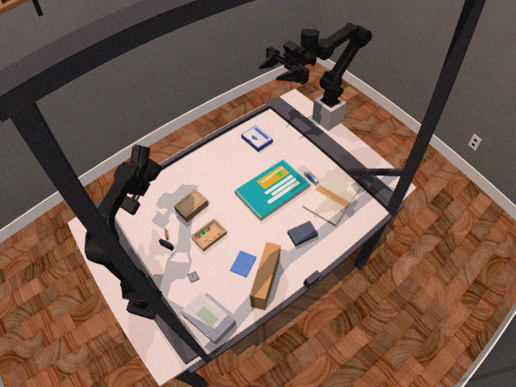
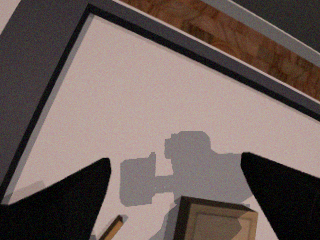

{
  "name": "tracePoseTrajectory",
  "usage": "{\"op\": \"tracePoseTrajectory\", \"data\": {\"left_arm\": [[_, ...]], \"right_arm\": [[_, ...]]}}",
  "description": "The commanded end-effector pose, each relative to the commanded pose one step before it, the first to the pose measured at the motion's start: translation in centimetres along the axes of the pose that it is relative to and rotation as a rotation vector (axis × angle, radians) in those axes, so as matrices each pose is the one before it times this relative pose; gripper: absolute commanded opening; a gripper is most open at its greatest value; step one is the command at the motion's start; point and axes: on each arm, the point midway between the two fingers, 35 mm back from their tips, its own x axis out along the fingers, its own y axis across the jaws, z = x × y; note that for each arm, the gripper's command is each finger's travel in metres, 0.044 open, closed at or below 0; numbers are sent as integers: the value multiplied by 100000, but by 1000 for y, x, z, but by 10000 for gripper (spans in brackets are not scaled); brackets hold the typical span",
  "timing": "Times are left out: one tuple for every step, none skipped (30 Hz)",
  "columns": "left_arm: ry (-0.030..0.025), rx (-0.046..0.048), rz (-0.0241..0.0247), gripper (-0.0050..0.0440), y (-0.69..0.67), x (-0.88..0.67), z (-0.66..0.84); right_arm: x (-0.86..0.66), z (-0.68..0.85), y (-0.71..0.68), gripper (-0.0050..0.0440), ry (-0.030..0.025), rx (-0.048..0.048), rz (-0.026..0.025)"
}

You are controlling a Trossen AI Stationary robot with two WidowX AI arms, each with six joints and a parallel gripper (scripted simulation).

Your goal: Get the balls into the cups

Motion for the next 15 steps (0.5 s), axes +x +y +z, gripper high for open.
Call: {"op": "tracePoseTrajectory", "data": {"left_arm": [[2984, 11450, -1131, 400, -1262, -152, -978], [1194, 4066, 14, 400, -250, 105, -480], [3148, 8854, -147, 400, -639, 322, -1272], [1952, 7166, -104, 400, -475, 165, -765], [1614, 6247, -128, 400, -423, 134, -620], [1668, 5931, -22, 400, -422, 183, -637], [1658, 5859, -225, 400, -496, 173, -602], [1643, 5858, -265, 400, -518, 177, -582], [1360, 5757, -356, 400, -560, 127, -467], [1610, 5857, -347, 400, -560, 185, -540], [1593, 5855, -384, 400, -579, 189, -517], [1478, 5806, -458, 400, -606, 150, -446], [1556, 5851, -458, 400, -615, 197, -470], [0, 0, 0, 400, 0, 0, 0], [0, 0, 0, 400, 0, 0, 0]], "right_arm": [[-118, 815, 0, 400, -1970, 0, 0], [0, 0, 0, 400, 0, 0, 0], [0, 0, 0, 400, 0, 0, 0], [0, 0, 0, 400, 0, 0, 0], [0, 0, 0, 400, 0, 0, 0], [0, 0, 0, 400, 0, 0, 0], [0, 0, 0, 400, 0, 0, 0], [0, 0, 0, 400, 0, 0, 0], [0, 0, 0, 400, 0, 0, 0], [0, 0, 0, 400, 0, 0, 0], [0, 0, 0, 400, 0, 0, 0], [0, 0, 0, 400, 0, 0, 0], [0, 0, 0, 400, 0, 0, 0], [0, 0, 0, 400, 0, 0, 0], [0, 0, 0, 400, 0, 0, 0]]}}
